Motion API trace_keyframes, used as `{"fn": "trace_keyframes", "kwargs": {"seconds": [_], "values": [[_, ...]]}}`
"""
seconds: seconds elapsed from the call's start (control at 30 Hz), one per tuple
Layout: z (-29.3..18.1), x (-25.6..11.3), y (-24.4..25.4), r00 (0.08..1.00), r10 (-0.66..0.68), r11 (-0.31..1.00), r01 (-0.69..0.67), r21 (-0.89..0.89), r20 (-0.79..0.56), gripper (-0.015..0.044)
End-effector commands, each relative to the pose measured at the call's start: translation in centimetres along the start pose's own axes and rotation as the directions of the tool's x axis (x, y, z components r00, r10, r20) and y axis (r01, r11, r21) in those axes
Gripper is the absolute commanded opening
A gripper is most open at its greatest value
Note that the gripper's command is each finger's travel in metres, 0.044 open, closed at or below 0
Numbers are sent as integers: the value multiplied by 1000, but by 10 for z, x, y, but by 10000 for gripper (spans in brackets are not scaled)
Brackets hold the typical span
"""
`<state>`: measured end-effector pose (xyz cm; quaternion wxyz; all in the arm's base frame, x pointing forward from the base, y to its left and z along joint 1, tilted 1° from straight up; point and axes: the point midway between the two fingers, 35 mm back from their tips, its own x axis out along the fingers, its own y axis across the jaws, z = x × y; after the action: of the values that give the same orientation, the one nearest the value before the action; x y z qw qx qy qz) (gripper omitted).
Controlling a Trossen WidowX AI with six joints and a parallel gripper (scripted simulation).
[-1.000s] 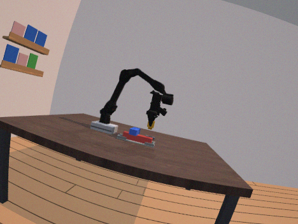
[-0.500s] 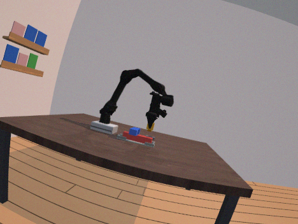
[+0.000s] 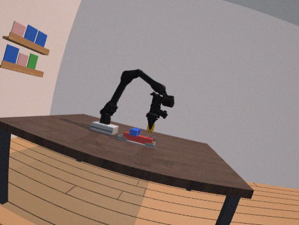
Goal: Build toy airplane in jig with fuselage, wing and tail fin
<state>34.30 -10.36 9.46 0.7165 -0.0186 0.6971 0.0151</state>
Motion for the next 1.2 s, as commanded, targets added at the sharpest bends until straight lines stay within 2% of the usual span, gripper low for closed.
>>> {"fn": "trace_keyframes", "kwargs": {"seconds": [0.0,0.3,1.17], "values": [[0,0,-1,1000,-4,1000,4,-6,1,65],[1,1,-2,1000,-4,1000,4,-6,1,65],[1,40,-2,1000,-4,1000,4,-6,0,65]]}}
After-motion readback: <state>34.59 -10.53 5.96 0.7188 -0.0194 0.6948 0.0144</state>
